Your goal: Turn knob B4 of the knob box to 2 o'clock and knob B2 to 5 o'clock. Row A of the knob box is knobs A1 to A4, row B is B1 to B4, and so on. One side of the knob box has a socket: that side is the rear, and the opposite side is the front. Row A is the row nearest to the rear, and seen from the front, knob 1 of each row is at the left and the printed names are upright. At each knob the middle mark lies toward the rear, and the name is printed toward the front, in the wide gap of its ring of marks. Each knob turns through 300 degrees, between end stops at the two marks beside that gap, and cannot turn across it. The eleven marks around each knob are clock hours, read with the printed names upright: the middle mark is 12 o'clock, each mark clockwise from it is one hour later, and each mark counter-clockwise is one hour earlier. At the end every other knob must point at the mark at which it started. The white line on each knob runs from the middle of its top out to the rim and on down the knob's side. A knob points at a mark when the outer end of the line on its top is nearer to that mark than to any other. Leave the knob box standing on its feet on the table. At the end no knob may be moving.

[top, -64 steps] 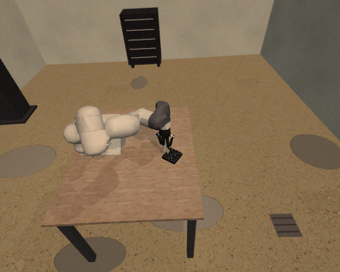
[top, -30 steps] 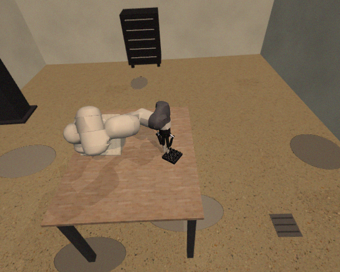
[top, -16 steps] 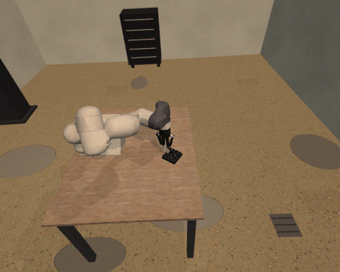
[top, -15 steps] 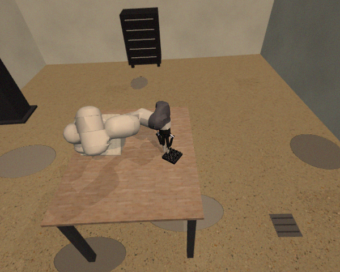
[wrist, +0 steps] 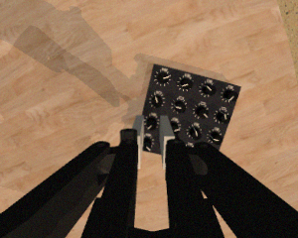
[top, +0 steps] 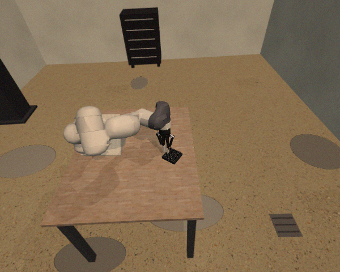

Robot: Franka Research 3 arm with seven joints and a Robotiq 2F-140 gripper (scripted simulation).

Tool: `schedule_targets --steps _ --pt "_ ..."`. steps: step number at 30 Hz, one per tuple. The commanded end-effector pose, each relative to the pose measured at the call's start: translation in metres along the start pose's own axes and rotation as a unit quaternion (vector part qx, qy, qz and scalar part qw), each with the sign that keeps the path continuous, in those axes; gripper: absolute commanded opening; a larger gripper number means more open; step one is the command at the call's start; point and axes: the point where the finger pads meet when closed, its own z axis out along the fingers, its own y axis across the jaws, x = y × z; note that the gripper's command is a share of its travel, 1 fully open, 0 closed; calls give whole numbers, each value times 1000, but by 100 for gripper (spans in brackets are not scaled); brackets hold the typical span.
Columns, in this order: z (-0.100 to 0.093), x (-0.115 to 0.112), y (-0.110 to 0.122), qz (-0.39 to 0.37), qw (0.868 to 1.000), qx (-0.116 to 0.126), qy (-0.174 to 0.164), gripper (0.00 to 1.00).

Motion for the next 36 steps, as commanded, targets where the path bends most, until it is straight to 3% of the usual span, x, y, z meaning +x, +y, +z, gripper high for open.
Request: schedule_targets --steps 1,36 --pt "4 -1 0 1 1000 0 0 12" --pt "14 -1 0 1 1000 0 0 12"
